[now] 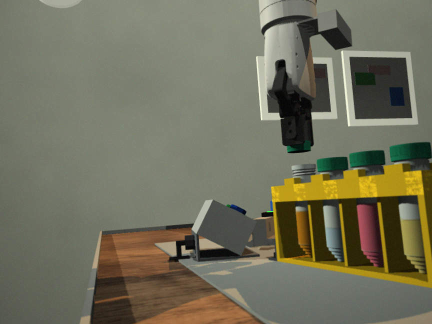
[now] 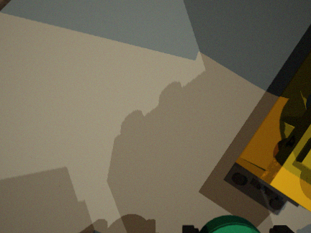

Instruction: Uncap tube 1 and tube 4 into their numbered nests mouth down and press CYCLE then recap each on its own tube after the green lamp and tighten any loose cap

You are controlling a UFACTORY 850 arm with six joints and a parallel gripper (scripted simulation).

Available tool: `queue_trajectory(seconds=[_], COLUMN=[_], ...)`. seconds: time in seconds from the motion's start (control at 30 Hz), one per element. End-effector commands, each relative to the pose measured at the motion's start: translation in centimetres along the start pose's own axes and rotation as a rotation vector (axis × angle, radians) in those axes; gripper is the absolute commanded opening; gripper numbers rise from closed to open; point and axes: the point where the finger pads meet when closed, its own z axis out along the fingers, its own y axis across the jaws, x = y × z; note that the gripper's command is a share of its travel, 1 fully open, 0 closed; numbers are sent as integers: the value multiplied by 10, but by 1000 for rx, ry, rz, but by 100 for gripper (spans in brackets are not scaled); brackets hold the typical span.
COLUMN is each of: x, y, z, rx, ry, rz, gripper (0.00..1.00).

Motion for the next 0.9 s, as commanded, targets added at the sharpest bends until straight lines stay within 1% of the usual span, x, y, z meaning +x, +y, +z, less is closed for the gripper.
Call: queue_trajectory(seconds=[0.0,0.03,0.07,0.13,0.2,0.33,0.67,0.77,0.87], x=[10,13,13,19,19,30,30,30,30], y=[29,37,37,52,52,81,81,81,81], z=[0,0,0,0,0,1,1,4,13], rx=[6,6,6,6,6,6,6,6,6], ry=[-1,-1,-1,-1,-1,-1,-1,-1,-1], rz=[1,1,1,1,1,1,1,1,1], gripper=[0,0,0,0,0,0,0,0,0])
